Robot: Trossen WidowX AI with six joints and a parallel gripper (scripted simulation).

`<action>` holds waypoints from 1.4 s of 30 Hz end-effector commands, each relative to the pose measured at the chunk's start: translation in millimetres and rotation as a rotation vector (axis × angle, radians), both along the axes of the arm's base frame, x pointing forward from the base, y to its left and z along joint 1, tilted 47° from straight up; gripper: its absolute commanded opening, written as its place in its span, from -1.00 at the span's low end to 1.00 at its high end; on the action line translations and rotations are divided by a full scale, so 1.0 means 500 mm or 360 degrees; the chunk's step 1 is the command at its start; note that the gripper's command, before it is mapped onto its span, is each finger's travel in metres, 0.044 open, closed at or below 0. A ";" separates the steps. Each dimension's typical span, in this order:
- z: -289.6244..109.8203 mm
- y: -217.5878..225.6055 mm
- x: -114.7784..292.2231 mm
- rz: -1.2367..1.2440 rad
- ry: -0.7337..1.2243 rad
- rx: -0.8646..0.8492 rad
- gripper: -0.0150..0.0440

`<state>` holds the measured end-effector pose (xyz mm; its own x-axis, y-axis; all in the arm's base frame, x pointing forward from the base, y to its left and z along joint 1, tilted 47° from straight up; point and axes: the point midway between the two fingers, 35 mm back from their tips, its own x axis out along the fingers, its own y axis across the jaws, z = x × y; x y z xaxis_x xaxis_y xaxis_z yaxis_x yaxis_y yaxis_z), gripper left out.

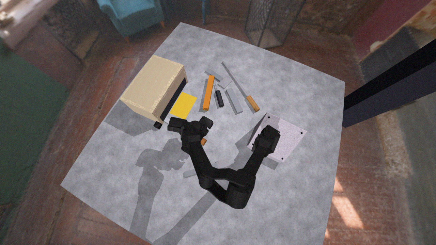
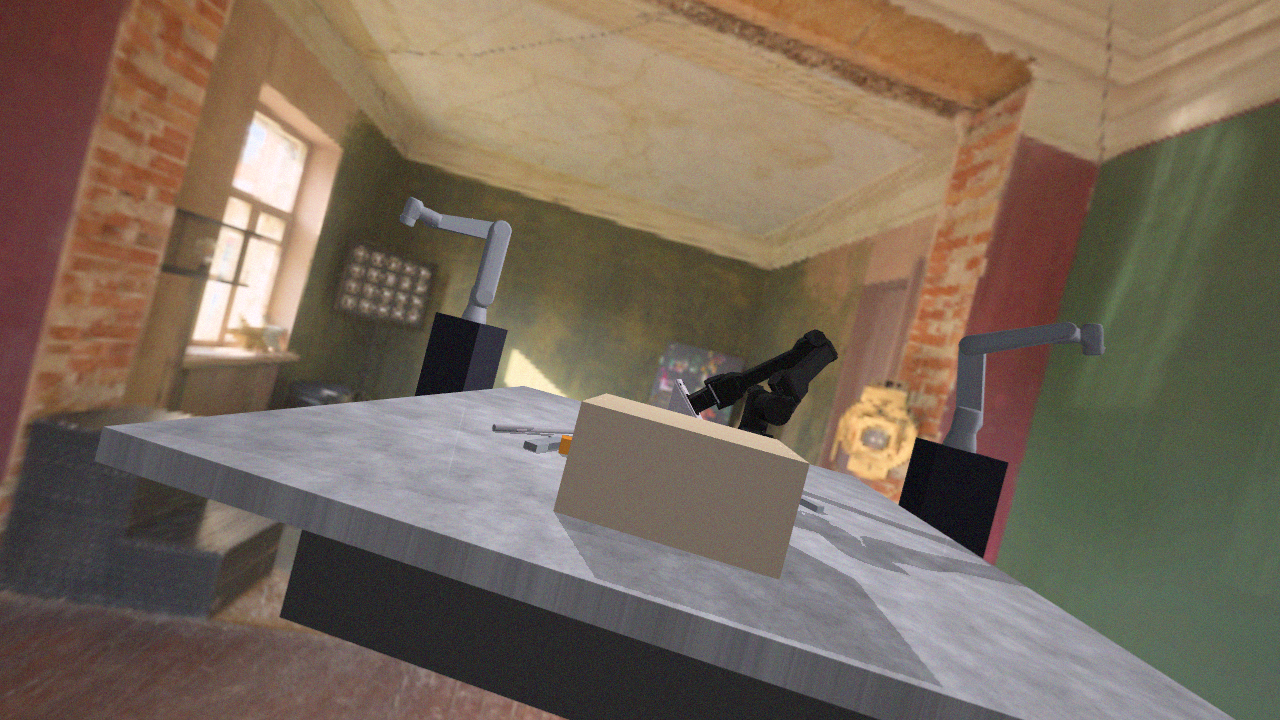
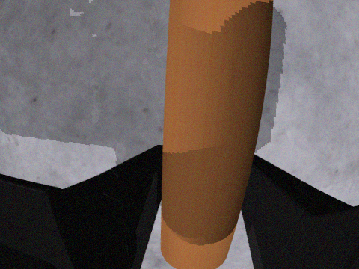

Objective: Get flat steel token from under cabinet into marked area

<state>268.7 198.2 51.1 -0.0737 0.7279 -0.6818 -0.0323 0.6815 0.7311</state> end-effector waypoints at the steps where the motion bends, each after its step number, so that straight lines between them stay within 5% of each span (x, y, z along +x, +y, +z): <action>1: 0.000 0.001 0.014 0.0001 -0.0004 0.0006 -0.49; 42: -0.002 0.007 0.102 0.0001 -0.0008 0.0007 -0.49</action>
<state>314.3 201.5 50.2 -0.0715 0.7278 -0.6820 -0.0344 0.6816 0.7309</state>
